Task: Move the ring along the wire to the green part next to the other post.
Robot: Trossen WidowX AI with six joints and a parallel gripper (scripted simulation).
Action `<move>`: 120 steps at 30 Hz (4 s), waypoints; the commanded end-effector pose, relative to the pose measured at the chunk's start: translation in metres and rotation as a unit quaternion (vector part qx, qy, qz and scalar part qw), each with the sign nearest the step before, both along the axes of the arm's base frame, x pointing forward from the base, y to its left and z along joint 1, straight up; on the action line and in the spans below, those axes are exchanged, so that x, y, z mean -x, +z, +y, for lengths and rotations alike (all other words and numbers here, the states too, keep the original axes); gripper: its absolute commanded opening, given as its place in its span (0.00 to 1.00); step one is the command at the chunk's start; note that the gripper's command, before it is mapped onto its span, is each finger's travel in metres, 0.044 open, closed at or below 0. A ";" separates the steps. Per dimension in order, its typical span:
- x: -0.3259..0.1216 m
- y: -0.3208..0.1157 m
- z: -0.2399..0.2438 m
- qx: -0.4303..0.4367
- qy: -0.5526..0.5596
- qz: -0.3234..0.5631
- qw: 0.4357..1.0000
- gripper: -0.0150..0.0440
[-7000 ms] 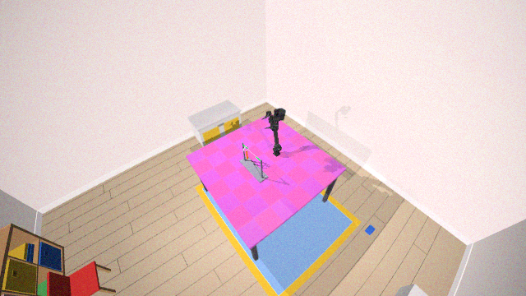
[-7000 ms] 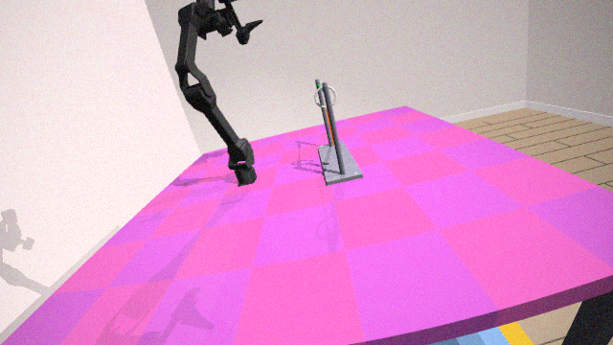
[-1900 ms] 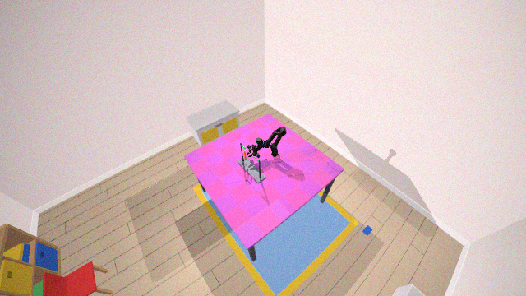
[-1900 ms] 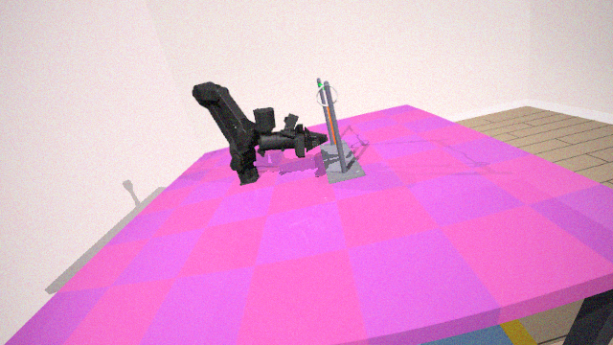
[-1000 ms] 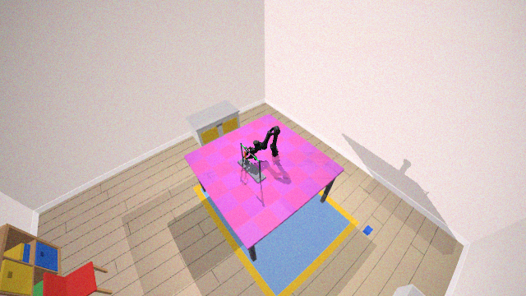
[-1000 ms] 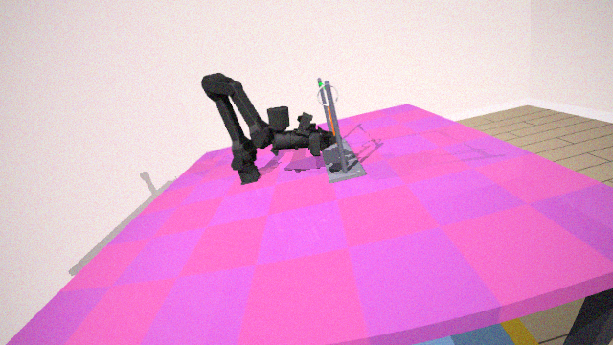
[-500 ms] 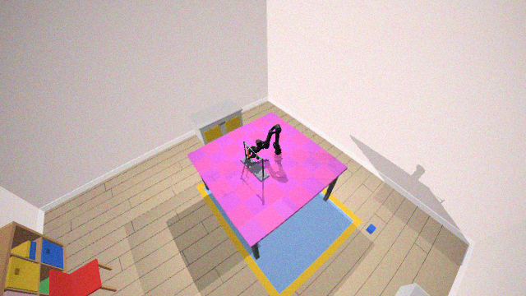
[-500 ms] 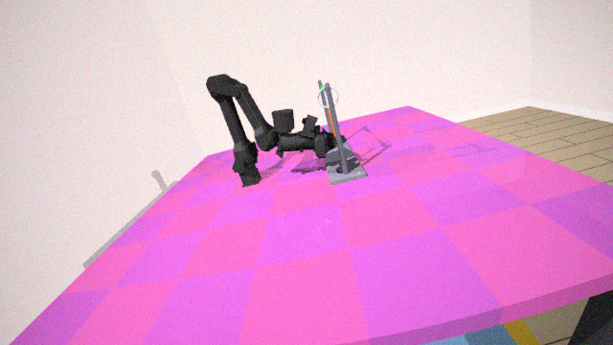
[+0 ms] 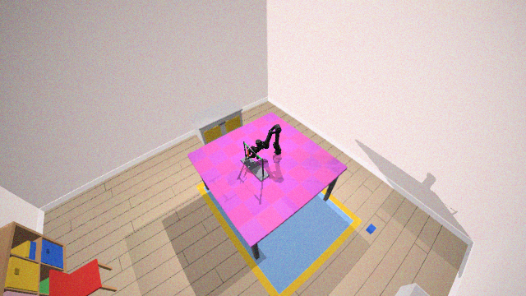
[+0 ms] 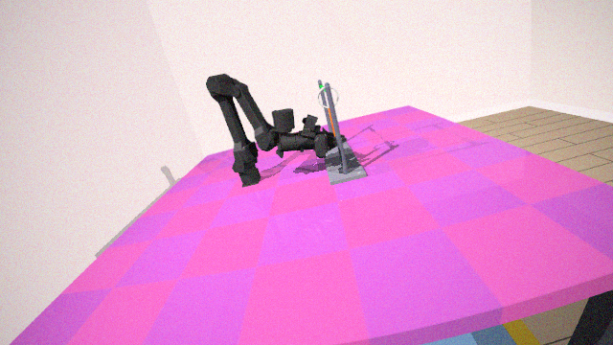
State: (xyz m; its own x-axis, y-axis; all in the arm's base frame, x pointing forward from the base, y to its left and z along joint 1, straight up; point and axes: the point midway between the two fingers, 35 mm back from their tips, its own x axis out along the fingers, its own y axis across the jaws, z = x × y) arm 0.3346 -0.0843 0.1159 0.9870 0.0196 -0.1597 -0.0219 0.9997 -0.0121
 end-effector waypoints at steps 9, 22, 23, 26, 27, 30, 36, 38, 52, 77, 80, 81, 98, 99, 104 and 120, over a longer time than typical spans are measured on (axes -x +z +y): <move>0.000 0.000 0.000 0.000 0.000 0.000 1.000 0.10; 0.000 0.006 0.000 0.000 0.000 0.000 1.000 0.00; 0.000 0.008 0.000 0.000 0.000 0.000 1.000 0.00; 0.000 0.013 0.001 -0.001 0.000 0.000 1.000 0.00; 0.000 0.015 0.001 -0.001 0.000 0.000 1.000 0.00; 0.000 0.020 0.001 -0.001 0.000 0.000 1.000 0.00; 0.000 0.022 0.001 -0.001 0.000 0.000 1.000 0.00; 0.000 0.022 0.001 -0.001 0.000 0.000 1.000 0.00; 0.000 0.022 0.001 -0.001 0.000 0.000 1.000 0.00; 0.000 0.022 0.017 -0.002 0.001 0.001 1.000 0.00; 0.000 0.022 0.020 -0.002 0.002 0.001 1.000 0.00; 0.000 0.022 0.021 -0.002 0.002 0.002 1.000 0.00; 0.000 0.022 0.038 -0.004 0.001 0.003 1.000 0.00; 0.000 0.022 0.039 -0.005 0.001 0.003 1.000 0.00; 0.000 0.022 0.045 -0.008 -0.001 0.003 1.000 0.00; 0.000 0.022 0.068 -0.037 -0.025 0.004 0.999 0.00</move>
